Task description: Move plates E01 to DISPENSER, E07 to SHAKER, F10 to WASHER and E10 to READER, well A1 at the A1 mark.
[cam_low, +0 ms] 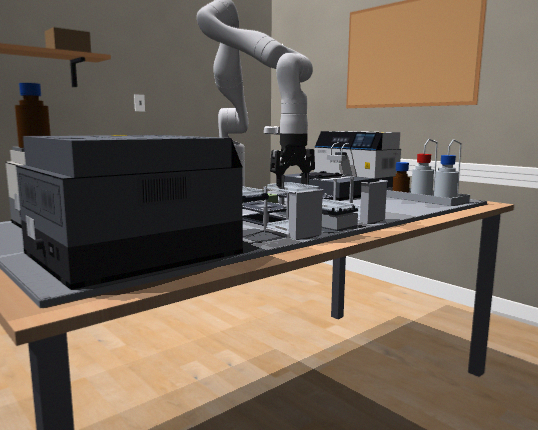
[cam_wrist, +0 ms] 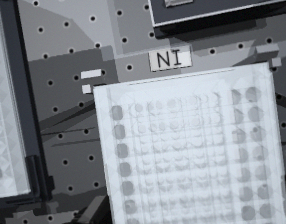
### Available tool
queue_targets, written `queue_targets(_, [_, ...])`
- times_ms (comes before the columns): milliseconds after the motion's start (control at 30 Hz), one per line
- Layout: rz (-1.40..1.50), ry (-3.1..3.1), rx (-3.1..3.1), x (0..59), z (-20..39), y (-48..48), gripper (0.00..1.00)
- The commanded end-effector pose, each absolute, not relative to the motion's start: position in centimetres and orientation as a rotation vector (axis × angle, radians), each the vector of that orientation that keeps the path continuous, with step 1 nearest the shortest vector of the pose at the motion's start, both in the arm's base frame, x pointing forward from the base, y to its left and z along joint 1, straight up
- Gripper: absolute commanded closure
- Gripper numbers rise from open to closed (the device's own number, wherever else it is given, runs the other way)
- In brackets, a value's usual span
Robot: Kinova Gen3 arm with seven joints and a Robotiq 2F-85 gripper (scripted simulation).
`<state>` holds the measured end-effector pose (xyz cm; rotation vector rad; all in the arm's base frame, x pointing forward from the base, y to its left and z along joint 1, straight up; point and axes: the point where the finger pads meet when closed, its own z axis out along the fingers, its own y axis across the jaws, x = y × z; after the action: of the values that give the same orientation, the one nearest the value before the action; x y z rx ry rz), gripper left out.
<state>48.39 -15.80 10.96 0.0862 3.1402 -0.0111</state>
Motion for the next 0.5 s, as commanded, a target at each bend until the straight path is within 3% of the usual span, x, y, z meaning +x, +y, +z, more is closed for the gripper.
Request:
queue_targets(0, [-0.012, 3.139, 0.086, 48.44, 11.19, -15.81, 0.06])
queue_targets(467, [-0.012, 3.139, 0.086, 48.44, 11.99, -15.80, 0.06])
